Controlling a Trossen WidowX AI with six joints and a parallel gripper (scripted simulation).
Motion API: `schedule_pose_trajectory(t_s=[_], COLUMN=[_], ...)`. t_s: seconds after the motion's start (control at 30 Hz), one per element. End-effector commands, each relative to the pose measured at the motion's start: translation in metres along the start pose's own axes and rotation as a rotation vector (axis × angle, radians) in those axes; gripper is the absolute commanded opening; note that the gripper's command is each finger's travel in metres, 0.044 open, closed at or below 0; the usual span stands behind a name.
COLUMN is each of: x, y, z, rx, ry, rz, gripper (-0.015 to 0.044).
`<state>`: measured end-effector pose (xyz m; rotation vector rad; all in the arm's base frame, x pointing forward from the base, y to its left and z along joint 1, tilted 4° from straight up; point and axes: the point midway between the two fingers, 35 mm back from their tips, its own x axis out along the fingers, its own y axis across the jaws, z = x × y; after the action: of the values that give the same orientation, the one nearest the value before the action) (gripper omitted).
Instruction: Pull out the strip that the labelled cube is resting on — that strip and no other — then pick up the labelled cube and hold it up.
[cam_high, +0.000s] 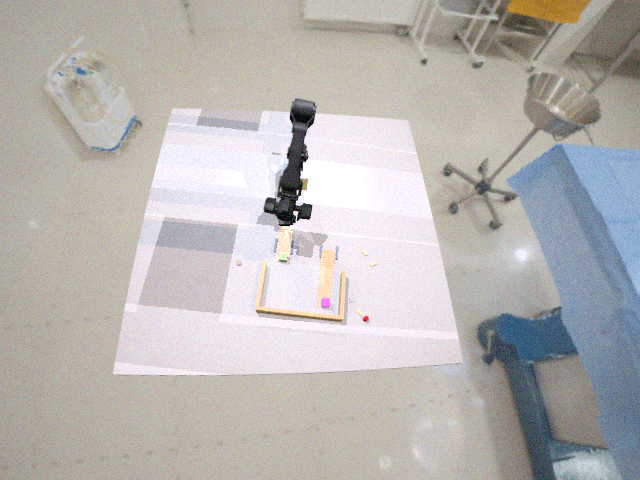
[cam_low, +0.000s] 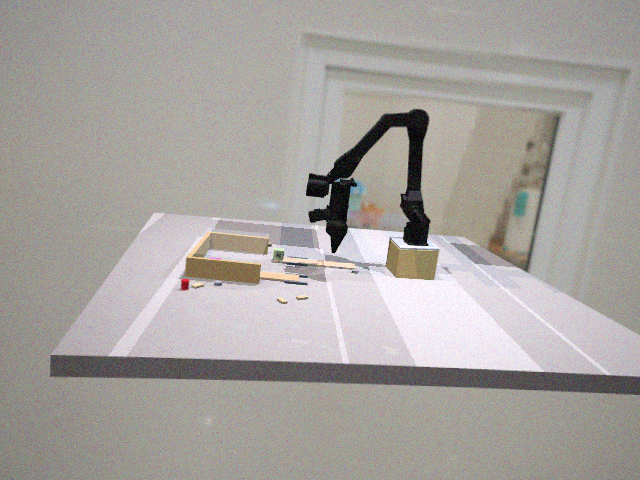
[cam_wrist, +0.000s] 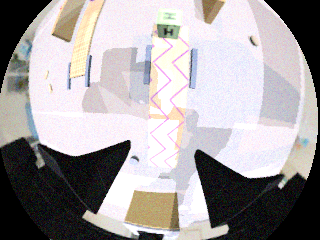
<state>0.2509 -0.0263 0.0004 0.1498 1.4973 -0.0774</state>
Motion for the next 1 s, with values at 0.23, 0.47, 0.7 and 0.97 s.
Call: schedule_pose_trajectory(t_s=[0.23,0.47,0.7,0.97], x=[-0.005,-0.008,-0.012,-0.015], y=[0.003,0.005,0.006,0.009], z=[0.039,0.063,0.087,0.114], rx=[0.006,0.006,0.006,0.006], ry=[0.001,0.000,-0.002,-0.004], rz=[-0.003,-0.003,-0.003,-0.003], gripper=[0.0440,0.0440,0.0440,0.0440])
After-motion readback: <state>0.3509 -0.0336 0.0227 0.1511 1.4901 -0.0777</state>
